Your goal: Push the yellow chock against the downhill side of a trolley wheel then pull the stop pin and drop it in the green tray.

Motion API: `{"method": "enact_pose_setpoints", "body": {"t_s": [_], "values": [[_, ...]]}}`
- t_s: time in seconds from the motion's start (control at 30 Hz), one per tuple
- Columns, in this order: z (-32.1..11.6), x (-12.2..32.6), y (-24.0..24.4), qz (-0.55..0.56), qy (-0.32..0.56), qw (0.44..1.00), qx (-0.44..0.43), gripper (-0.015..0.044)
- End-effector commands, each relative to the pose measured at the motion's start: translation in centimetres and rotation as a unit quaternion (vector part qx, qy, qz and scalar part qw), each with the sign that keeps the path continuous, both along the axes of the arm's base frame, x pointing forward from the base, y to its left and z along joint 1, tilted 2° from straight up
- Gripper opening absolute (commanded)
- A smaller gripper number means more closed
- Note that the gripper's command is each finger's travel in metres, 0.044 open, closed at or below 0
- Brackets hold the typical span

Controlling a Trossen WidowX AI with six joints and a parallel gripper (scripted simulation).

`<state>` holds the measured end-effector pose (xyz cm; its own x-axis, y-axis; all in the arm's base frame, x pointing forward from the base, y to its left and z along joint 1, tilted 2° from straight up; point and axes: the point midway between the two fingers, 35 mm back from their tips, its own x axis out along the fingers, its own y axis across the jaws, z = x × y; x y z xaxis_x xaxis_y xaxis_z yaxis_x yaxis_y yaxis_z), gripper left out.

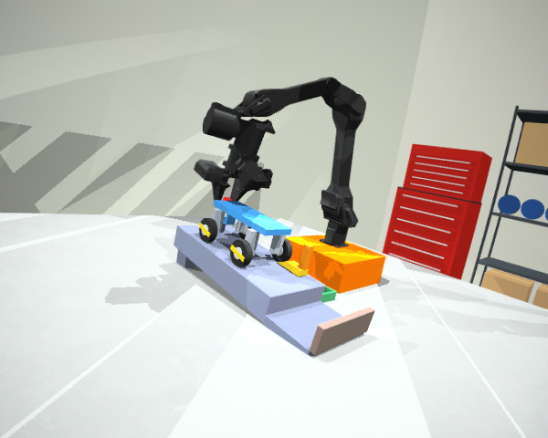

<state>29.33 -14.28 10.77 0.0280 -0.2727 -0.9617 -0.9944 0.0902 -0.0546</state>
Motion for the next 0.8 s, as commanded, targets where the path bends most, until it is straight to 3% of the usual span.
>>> {"method": "enact_pose_setpoints", "body": {"t_s": [0.0,0.33,0.5,0.77], "values": [[-0.87,-0.13,-0.07,0.002,0.006,1.000,0.002,0.0190],[-1.63,-0.23,-0.18,0.002,0.006,1.000,0.002,0.0190],[-1.30,-0.15,-0.20,0.000,0.003,1.000,0.000,0.0059],[-1.30,-0.15,-0.20,0.000,0.003,1.000,0.000,0.0005]]}}
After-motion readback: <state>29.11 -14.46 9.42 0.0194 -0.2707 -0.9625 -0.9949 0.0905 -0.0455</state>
